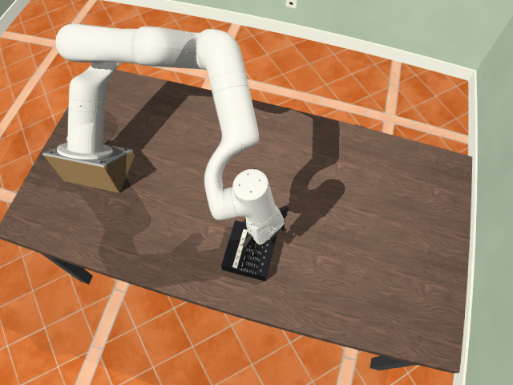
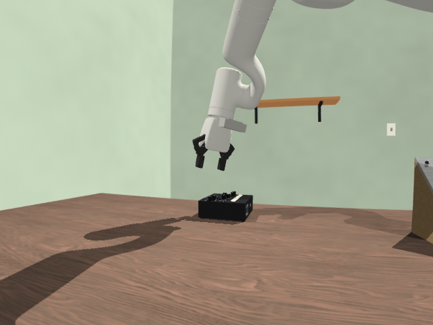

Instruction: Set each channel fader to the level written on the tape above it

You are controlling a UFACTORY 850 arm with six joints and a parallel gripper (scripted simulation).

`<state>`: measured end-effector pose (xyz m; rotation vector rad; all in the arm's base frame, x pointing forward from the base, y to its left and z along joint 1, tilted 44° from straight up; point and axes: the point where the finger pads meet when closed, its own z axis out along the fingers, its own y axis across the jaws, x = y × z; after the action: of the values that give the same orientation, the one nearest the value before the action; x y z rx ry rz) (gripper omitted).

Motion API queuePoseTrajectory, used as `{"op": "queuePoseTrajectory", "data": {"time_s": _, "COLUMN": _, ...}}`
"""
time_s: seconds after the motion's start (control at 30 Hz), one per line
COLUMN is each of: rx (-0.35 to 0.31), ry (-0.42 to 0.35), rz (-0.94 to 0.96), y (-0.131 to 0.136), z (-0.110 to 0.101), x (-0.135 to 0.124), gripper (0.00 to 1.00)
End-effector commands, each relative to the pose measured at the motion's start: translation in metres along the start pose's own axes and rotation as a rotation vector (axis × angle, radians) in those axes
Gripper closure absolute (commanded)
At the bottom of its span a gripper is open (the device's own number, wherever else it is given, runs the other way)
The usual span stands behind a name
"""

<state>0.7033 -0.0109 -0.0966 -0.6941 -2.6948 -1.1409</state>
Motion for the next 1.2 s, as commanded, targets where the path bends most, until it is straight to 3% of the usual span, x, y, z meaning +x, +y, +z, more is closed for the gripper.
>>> {"op": "queuePoseTrajectory", "data": {"time_s": 0.0, "rx": 0.049, "ry": 0.031, "rz": 0.272, "y": -0.023, "z": -0.028, "x": 0.018, "gripper": 0.00}}
{"op": "queuePoseTrajectory", "data": {"time_s": 0.33, "rx": 0.103, "ry": 0.051, "rz": 0.629, "y": -0.039, "z": -0.045, "x": 0.031, "gripper": 0.00}}
{"op": "queuePoseTrajectory", "data": {"time_s": 0.4, "rx": 0.103, "ry": 0.051, "rz": 0.629, "y": -0.039, "z": -0.045, "x": 0.031, "gripper": 0.00}}
{"op": "queuePoseTrajectory", "data": {"time_s": 0.43, "rx": 0.122, "ry": 0.058, "rz": 0.732, "y": -0.039, "z": -0.046, "x": 0.031, "gripper": 0.00}}
{"op": "queuePoseTrajectory", "data": {"time_s": 0.73, "rx": 0.191, "ry": 0.090, "rz": 1.004, "y": -0.039, "z": -0.046, "x": 0.031, "gripper": 0.00}}
{"op": "queuePoseTrajectory", "data": {"time_s": 1.0, "rx": 0.193, "ry": 0.086, "rz": 1.046, "y": -0.040, "z": -0.043, "x": 0.031, "gripper": 0.00}}
{"op": "queuePoseTrajectory", "data": {"time_s": 1.17, "rx": 0.205, "ry": 0.066, "rz": 1.262, "y": -0.044, "z": -0.033, "x": 0.032, "gripper": 0.00}}
